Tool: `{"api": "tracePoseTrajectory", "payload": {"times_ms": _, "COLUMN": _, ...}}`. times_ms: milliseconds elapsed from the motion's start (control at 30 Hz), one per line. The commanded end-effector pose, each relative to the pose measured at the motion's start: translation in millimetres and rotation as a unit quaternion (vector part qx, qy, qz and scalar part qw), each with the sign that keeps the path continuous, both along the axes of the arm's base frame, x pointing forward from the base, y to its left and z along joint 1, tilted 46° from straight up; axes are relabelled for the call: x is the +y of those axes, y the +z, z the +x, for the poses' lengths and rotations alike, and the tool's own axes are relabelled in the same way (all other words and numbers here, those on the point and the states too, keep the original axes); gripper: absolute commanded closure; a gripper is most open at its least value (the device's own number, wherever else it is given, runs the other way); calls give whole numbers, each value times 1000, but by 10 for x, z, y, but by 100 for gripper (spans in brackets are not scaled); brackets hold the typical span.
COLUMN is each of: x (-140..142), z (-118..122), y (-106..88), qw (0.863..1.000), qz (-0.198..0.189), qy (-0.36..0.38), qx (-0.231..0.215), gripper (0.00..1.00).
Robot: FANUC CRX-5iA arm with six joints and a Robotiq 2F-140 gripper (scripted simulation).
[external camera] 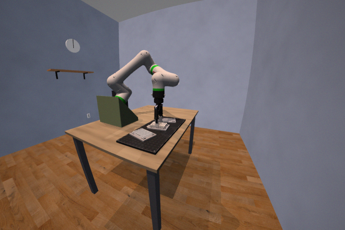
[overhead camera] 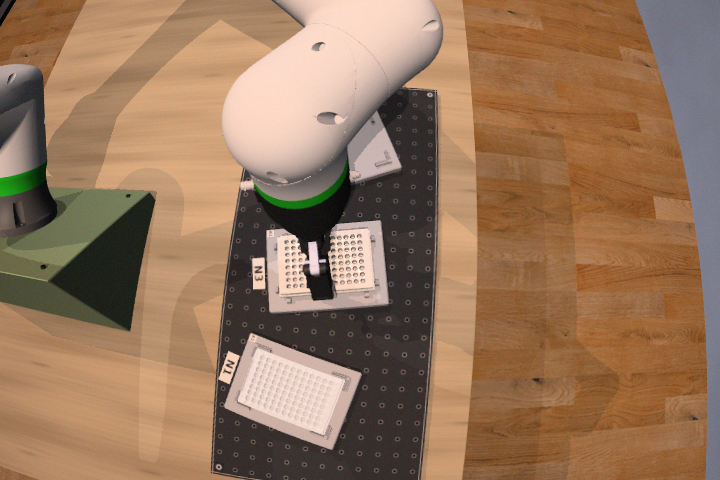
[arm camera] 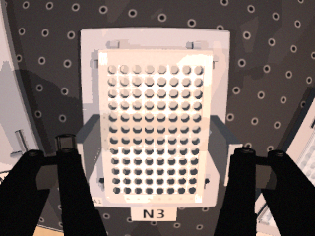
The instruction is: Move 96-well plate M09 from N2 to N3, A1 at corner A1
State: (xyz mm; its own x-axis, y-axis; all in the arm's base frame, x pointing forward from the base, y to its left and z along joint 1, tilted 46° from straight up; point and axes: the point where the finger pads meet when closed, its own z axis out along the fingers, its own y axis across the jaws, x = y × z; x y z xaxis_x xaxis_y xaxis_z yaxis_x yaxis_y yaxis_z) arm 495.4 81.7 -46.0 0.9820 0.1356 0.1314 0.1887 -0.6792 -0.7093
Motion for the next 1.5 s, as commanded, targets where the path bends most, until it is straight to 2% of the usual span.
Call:
{"api": "tracePoseTrajectory", "payload": {"times_ms": 0, "x": 2, "z": 1, "y": -4, "qw": 1000, "qz": 0, "qy": 0, "qx": 0, "gripper": 100}}
{"api": "tracePoseTrajectory", "payload": {"times_ms": 1467, "x": 43, "z": 1, "y": -43, "qw": 1000, "qz": 0, "qy": 0, "qx": 0, "gripper": 100}}
